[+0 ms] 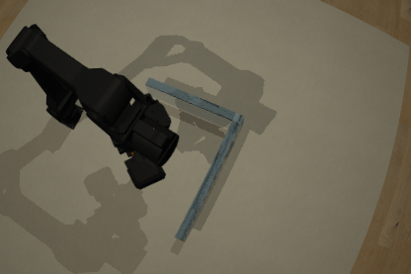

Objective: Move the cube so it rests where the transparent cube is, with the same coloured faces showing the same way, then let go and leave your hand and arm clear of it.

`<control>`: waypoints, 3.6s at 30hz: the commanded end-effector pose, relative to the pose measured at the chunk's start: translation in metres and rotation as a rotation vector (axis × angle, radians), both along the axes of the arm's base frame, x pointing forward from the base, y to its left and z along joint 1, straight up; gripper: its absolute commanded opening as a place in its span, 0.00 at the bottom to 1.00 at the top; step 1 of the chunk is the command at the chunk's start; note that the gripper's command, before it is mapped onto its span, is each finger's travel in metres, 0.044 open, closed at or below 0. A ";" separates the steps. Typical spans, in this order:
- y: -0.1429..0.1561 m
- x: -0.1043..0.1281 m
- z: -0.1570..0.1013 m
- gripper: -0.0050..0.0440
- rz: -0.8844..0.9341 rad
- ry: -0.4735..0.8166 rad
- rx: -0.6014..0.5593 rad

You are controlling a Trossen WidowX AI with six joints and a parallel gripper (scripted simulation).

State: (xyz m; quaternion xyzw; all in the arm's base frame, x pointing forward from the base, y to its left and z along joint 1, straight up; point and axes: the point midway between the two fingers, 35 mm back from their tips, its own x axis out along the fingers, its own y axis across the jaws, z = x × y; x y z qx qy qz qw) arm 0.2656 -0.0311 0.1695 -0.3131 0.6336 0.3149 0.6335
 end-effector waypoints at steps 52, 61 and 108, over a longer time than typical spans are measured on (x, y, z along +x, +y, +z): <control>-0.009 0.007 -0.017 0.10 -1.676 -0.017 0.013; -0.010 0.008 -0.021 0.10 -1.954 -0.015 0.016; -0.015 0.010 -0.037 0.10 -3.080 -0.003 0.031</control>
